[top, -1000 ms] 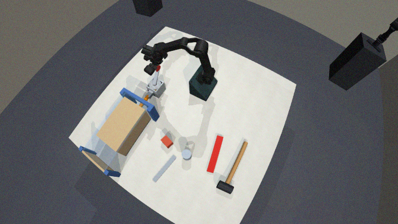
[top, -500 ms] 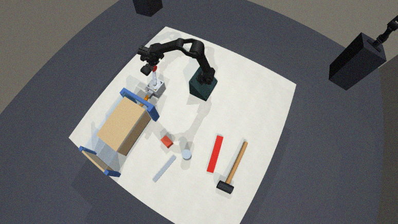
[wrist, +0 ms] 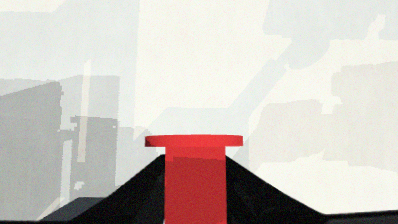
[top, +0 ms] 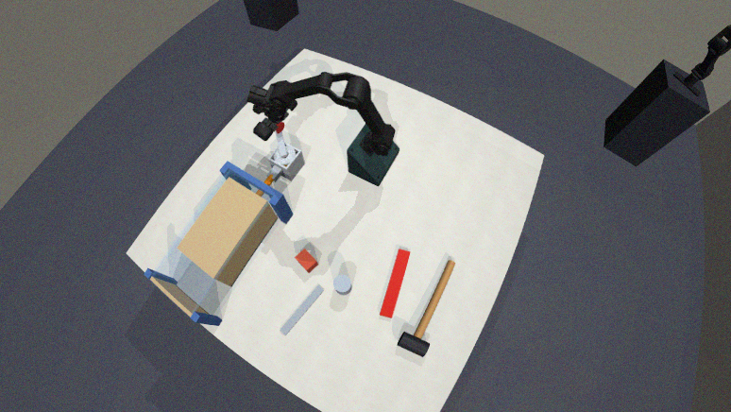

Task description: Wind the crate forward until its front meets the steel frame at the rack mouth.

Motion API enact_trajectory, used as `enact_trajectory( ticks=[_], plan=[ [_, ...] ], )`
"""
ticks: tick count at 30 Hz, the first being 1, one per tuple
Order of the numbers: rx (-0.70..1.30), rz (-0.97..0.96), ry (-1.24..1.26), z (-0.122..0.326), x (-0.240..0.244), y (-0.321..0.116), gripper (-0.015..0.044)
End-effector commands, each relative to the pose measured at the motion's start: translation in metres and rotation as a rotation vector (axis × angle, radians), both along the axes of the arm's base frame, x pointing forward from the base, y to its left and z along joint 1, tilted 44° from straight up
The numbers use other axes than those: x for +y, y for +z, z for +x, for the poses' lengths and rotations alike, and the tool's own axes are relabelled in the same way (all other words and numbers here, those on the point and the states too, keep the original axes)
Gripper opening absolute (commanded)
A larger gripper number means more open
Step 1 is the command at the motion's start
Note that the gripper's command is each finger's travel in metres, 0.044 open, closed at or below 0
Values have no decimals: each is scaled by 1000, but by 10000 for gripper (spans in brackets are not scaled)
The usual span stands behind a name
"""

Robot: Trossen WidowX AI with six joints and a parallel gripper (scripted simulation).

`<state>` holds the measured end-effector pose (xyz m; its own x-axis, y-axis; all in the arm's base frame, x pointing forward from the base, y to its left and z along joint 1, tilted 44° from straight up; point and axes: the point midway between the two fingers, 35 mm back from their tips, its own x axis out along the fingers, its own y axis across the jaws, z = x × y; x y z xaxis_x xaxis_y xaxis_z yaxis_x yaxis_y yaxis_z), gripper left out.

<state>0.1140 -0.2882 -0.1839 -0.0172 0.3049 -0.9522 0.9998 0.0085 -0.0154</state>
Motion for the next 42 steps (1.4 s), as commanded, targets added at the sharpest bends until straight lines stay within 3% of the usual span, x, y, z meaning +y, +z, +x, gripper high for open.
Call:
enact_trajectory(
  ticks=[1, 42],
  plan=[
    [-30, -11, 7, 16, -5, -5, 0],
    [-34, -11, 7, 71, -14, -13, 0]
  ],
)
